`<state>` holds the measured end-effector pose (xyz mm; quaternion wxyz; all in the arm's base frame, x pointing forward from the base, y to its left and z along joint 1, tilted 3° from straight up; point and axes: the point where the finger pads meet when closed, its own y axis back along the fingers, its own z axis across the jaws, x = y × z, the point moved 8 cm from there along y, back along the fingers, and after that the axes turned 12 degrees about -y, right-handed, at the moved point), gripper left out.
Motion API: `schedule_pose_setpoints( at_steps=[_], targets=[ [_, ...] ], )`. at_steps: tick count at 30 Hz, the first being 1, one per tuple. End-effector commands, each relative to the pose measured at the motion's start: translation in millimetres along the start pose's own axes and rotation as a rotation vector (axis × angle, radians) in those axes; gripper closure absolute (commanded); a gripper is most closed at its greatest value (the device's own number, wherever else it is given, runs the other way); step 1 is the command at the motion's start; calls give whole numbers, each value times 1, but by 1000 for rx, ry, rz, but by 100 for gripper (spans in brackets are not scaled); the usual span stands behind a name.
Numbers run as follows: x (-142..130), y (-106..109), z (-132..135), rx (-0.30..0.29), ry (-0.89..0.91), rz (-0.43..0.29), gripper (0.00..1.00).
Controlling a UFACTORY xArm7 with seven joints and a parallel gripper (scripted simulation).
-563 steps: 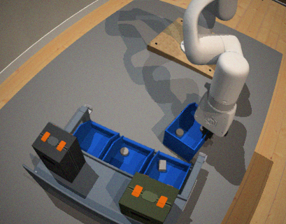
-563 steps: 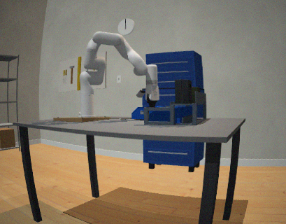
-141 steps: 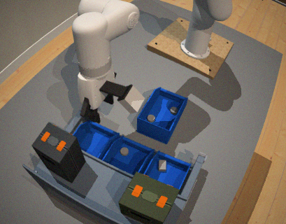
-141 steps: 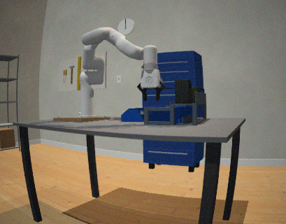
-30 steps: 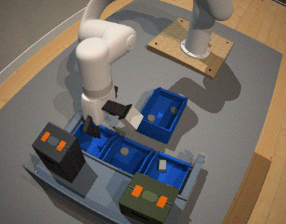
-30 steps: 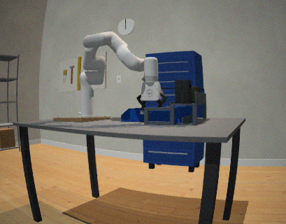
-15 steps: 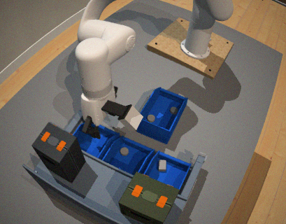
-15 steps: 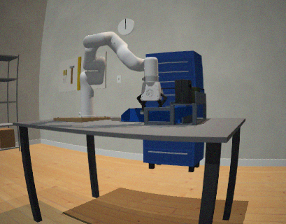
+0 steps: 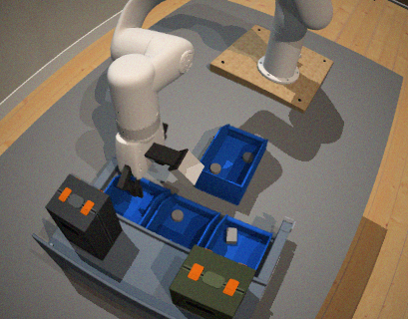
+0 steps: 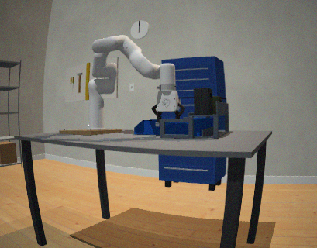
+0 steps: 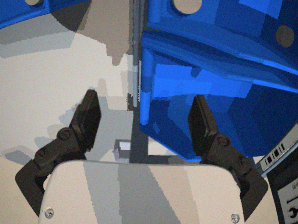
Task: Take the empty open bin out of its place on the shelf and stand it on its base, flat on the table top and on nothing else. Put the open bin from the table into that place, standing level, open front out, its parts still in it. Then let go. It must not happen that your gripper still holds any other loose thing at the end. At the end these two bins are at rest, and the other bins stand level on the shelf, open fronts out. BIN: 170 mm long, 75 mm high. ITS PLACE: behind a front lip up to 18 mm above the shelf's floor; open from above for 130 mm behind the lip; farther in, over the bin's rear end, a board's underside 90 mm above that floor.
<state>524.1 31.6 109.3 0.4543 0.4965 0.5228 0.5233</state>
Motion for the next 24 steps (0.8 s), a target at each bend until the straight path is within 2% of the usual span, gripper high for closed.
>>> schedule_pose_setpoints(
  at_steps=[1, 24],
  targets=[
    [0, 2, 1, -5, 0, -1, 5],
    [0, -9, 1, -5, 0, -1, 5]
  ],
)
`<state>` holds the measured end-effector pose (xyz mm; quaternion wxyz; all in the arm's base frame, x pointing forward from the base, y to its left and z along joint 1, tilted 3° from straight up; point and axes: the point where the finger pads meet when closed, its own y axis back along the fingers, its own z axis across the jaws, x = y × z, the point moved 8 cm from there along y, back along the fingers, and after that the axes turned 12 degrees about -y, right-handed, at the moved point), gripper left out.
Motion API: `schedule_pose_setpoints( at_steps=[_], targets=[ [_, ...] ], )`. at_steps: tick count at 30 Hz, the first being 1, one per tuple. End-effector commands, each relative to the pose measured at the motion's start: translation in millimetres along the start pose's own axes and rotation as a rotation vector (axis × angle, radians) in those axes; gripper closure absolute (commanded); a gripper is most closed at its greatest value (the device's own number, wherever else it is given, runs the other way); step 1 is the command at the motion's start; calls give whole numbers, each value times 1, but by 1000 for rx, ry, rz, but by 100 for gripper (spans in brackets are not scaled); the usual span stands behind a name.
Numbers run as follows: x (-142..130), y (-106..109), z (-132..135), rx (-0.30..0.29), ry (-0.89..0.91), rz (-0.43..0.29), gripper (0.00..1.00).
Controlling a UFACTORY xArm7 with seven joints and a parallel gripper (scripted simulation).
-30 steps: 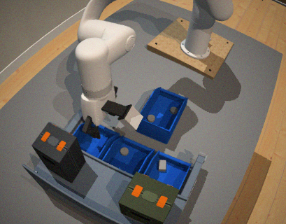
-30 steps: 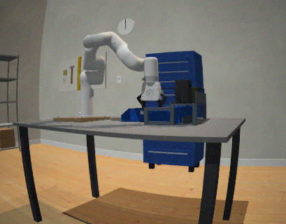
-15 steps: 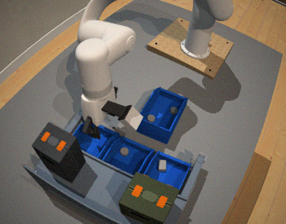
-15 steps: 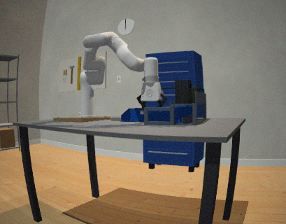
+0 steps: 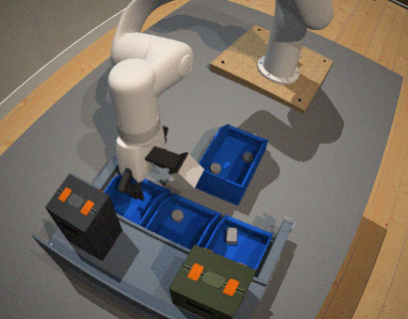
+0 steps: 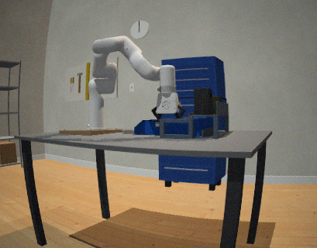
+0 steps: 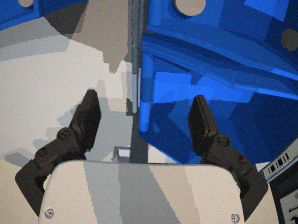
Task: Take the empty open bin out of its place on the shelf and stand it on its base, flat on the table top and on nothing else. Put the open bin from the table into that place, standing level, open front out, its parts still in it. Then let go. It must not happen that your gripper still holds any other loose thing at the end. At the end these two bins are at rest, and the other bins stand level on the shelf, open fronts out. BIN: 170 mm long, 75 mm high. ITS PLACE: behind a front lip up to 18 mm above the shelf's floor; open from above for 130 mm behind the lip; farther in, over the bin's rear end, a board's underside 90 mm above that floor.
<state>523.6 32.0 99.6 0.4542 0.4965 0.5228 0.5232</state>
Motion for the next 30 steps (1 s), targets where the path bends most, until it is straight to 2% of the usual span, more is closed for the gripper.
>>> schedule_pose_setpoints(
  at_steps=[1, 30],
  targets=[
    [0, 1, 1, -5, 0, -1, 5],
    [0, -8, 1, -5, 0, -1, 5]
  ],
)
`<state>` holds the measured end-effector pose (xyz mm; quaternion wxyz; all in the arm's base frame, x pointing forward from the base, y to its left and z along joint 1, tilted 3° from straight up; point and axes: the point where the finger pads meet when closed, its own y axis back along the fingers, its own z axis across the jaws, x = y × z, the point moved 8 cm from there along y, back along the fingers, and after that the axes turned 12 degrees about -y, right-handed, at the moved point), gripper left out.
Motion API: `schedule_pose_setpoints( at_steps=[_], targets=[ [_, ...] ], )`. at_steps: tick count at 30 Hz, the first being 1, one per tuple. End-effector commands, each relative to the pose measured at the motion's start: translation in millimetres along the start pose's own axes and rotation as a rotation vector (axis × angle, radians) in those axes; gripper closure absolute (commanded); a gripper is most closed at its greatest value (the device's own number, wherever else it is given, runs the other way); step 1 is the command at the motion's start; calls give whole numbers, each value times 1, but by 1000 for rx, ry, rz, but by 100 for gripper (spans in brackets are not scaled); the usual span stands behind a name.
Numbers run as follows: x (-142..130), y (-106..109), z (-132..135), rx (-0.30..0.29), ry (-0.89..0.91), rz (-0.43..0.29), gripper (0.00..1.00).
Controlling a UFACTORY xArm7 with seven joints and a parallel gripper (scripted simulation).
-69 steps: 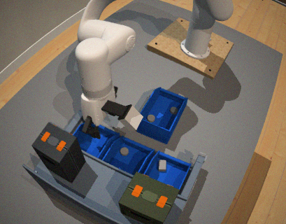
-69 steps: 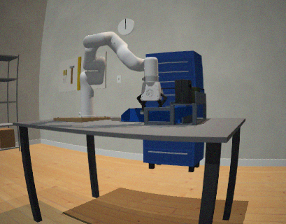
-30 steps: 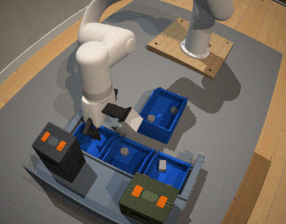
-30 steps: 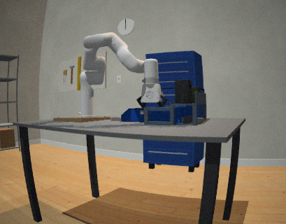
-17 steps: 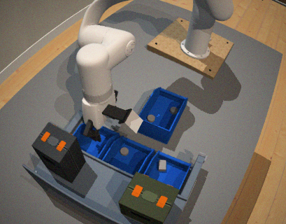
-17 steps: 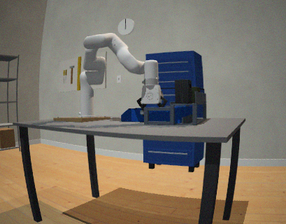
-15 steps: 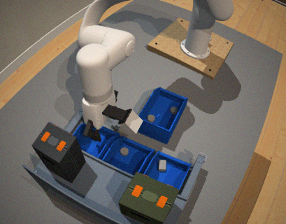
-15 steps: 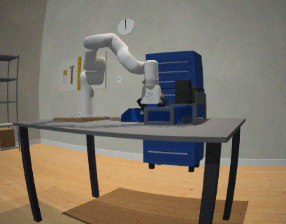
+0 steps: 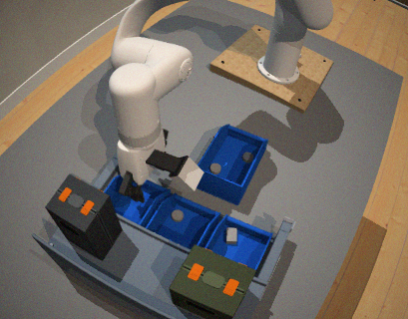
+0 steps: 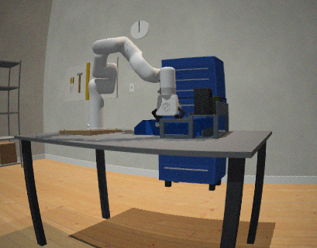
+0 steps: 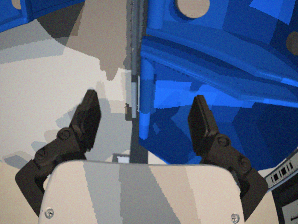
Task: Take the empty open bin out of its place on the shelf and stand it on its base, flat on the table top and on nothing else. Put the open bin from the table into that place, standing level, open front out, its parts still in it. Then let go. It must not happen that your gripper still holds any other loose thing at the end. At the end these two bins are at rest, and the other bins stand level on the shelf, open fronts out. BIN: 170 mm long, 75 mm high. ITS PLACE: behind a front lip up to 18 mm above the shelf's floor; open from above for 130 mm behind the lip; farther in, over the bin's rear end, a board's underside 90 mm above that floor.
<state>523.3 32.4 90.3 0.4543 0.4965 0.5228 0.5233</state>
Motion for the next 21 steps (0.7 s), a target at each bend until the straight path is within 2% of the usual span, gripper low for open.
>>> schedule_pose_setpoints(
  at_steps=[1, 8, 9, 21],
  targets=[
    [0, 2, 1, -5, 0, -1, 5],
    [0, 2, 1, -5, 0, -1, 5],
    [0, 2, 1, -5, 0, -1, 100],
    [0, 2, 1, -5, 0, -1, 100]
  ],
)
